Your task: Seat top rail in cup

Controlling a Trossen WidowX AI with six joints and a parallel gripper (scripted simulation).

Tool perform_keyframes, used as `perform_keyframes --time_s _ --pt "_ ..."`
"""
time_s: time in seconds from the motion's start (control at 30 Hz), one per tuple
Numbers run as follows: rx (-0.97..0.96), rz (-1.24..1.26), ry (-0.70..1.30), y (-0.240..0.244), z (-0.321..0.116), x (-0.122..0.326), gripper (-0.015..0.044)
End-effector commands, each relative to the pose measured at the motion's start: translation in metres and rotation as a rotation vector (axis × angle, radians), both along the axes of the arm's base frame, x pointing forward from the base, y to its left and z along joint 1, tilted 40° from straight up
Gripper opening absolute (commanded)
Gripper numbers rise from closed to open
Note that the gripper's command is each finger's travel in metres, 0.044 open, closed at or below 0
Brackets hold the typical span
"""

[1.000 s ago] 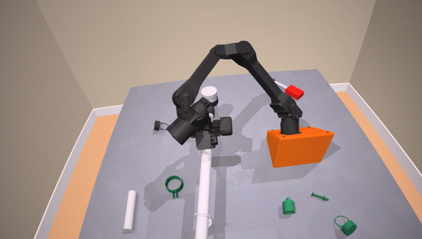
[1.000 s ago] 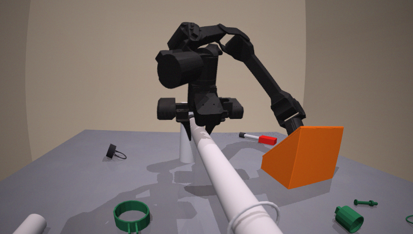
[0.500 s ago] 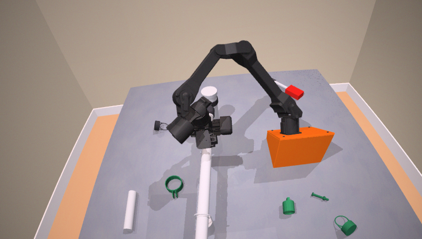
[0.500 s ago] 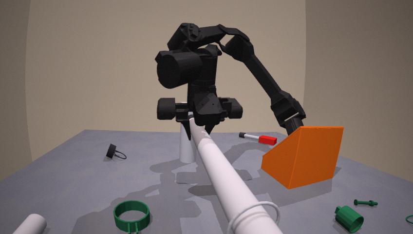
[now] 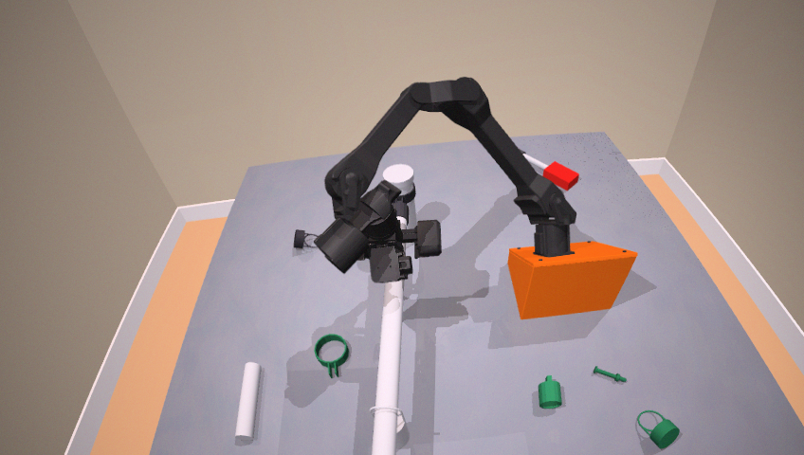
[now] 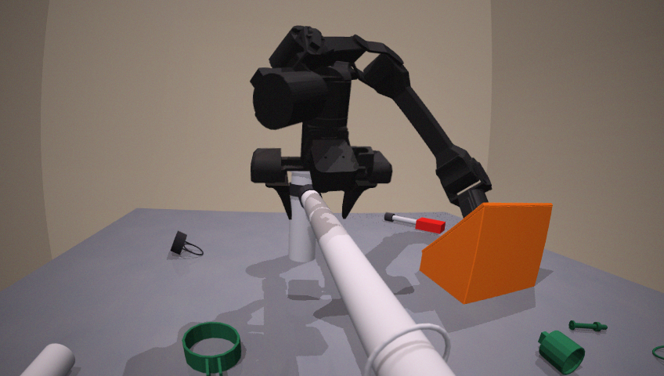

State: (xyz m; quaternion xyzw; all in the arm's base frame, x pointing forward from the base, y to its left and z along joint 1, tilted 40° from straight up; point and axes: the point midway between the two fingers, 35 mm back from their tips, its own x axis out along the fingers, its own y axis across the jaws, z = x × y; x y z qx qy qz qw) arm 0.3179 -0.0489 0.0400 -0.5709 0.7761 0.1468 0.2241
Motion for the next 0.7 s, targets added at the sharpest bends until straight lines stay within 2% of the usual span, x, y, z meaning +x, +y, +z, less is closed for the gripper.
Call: perform_keyframes --time_s 0.0,0.3,0.5,0.67 --pt "0.004 -0.001 0.001 0.014 -0.002 0.003 0.044" --pt "0.007 -0.002 -0.01 0.042 0.0 0.009 0.044" --pt "0.065 0.081 -0.066 0.073 0.023 0.015 0.044" --pt "0.068 0.085 -0.069 0.075 0.024 0.015 0.044"
